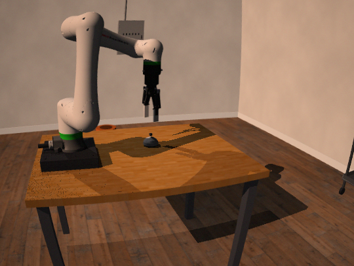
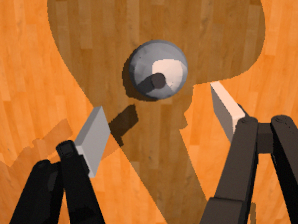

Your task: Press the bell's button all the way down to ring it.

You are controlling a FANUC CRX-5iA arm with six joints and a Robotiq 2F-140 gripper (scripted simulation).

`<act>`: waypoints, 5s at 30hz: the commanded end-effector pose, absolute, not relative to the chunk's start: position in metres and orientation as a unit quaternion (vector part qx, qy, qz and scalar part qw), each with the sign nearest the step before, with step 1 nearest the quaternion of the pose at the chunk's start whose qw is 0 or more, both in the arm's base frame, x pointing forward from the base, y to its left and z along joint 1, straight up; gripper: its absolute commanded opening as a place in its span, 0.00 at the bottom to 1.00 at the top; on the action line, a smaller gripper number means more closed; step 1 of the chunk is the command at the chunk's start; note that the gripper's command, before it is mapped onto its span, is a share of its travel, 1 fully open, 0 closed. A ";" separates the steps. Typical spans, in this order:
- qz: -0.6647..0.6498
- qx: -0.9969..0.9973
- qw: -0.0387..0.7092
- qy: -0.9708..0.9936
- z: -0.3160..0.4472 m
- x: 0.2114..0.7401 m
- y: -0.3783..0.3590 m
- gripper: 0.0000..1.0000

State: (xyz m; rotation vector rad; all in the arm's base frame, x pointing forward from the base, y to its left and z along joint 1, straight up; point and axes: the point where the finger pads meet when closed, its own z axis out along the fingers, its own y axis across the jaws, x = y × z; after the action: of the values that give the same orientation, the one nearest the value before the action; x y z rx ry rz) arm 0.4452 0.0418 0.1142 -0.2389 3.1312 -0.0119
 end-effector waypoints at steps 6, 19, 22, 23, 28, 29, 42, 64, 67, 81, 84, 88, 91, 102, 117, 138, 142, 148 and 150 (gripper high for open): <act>-0.004 -0.076 0.001 0.997 0.114 0.445 0.042 0.00; -0.004 -0.076 0.001 0.997 0.114 0.445 0.042 0.00; -0.004 -0.076 0.001 0.997 0.114 0.445 0.042 0.00; -0.004 -0.076 0.001 0.997 0.114 0.445 0.042 0.00; -0.004 -0.076 0.001 0.997 0.114 0.445 0.042 0.00; -0.004 -0.076 0.001 0.997 0.114 0.445 0.042 0.00; -0.004 -0.076 0.001 0.997 0.114 0.445 0.042 0.00; -0.004 -0.076 0.001 0.997 0.114 0.445 0.042 0.00; -0.004 -0.076 0.001 0.997 0.114 0.445 0.042 0.00; -0.002 -0.076 0.000 0.997 0.103 0.445 0.043 0.00; -0.002 -0.076 0.000 0.997 0.099 0.445 0.044 0.00; -0.002 -0.076 0.000 0.997 0.092 0.445 0.045 0.00; -0.002 -0.076 0.000 0.997 0.090 0.445 0.045 0.00; -0.002 -0.076 0.000 0.997 0.070 0.445 0.048 0.00; -0.002 -0.076 0.000 0.997 0.055 0.445 0.050 0.00; -0.002 -0.076 0.000 0.997 0.053 0.445 0.050 0.00; -0.002 -0.076 0.000 0.997 0.053 0.445 0.050 0.00; -0.002 -0.076 0.000 0.997 0.053 0.445 0.050 0.00; -0.002 -0.076 0.000 0.997 0.053 0.445 0.050 0.00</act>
State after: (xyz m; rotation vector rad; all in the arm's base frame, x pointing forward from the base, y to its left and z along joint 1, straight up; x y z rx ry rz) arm 0.4444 0.0502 0.0527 -0.2398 3.1334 -0.0075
